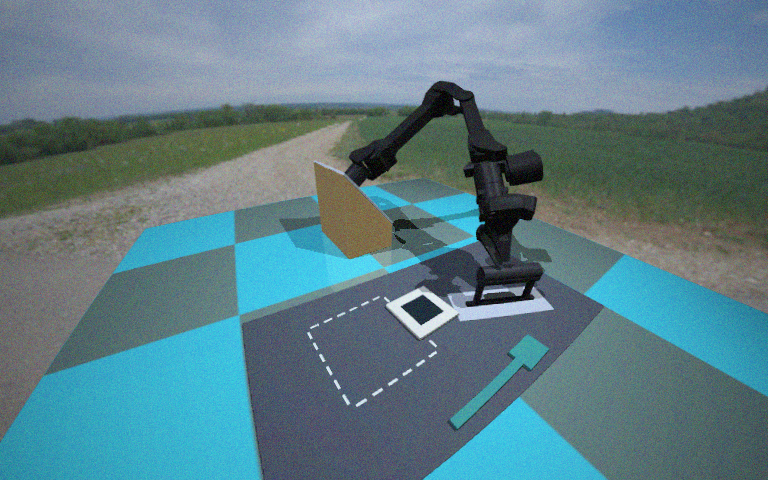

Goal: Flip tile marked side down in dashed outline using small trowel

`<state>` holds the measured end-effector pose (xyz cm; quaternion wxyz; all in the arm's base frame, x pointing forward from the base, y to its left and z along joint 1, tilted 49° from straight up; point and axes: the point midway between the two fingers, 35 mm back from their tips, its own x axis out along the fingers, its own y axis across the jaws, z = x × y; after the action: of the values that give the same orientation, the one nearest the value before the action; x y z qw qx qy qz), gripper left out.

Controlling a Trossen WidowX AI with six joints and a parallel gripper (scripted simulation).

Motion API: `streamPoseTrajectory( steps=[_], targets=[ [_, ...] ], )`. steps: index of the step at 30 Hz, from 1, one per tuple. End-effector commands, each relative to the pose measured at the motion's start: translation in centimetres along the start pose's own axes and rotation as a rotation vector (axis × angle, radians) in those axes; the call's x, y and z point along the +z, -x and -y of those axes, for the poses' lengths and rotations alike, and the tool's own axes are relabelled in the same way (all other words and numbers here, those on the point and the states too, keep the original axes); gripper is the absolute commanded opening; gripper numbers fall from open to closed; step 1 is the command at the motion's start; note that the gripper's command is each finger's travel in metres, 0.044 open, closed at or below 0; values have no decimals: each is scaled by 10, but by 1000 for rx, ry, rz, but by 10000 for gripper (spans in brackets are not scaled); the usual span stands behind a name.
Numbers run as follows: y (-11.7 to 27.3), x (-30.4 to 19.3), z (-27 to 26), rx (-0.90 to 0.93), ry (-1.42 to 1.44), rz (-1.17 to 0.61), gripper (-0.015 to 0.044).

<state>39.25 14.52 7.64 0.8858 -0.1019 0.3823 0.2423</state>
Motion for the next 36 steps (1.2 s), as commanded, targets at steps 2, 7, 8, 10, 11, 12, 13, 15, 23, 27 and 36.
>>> streamPoseTrajectory(
  steps=[2, 7, 8, 10, 11, 12, 13, 15, 23, 27, 36],
  targets=[
    [2, -5, -2, -39, 142, 26, 300],
    [6, -10, -4, -84, 294, 50, 300],
    [6, -11, -5, -91, 318, 54, 300],
    [7, -12, -5, -97, 337, 56, 300],
    [7, -12, -5, -97, 337, 56, 300],
    [7, -12, -5, -97, 337, 56, 300],
    [7, -12, -5, -97, 337, 56, 300],
    [6, -12, -5, -97, 337, 56, 300],
    [-6, -10, -4, -96, 336, 56, 300],
    [-12, -9, -3, -96, 336, 56, 300],
    [-26, -8, -2, -94, 336, 56, 300]
  ],
)
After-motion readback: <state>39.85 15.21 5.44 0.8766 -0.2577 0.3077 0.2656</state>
